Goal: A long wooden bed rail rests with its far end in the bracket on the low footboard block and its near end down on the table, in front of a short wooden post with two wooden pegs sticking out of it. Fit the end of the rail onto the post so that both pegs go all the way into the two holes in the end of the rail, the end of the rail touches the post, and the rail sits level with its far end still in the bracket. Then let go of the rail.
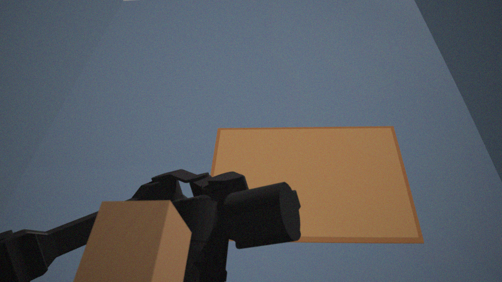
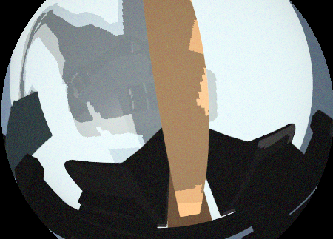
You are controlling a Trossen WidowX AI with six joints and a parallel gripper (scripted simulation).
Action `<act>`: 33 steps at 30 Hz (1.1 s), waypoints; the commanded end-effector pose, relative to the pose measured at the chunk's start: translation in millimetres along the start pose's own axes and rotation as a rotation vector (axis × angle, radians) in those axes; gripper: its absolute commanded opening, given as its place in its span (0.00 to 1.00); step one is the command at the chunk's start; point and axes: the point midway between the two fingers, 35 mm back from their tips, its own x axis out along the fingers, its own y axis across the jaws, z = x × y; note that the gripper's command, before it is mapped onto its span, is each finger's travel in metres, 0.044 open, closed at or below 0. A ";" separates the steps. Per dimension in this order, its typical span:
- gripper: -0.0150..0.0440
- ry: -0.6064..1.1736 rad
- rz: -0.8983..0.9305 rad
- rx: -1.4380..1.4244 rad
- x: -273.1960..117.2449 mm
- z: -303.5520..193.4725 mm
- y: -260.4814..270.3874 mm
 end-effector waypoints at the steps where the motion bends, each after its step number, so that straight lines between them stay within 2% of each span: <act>1: 0.25 0.002 -0.003 0.000 -0.8 -2.5 -0.5; 33: 0.25 0.003 -0.003 0.000 -2.1 -12.4 -0.5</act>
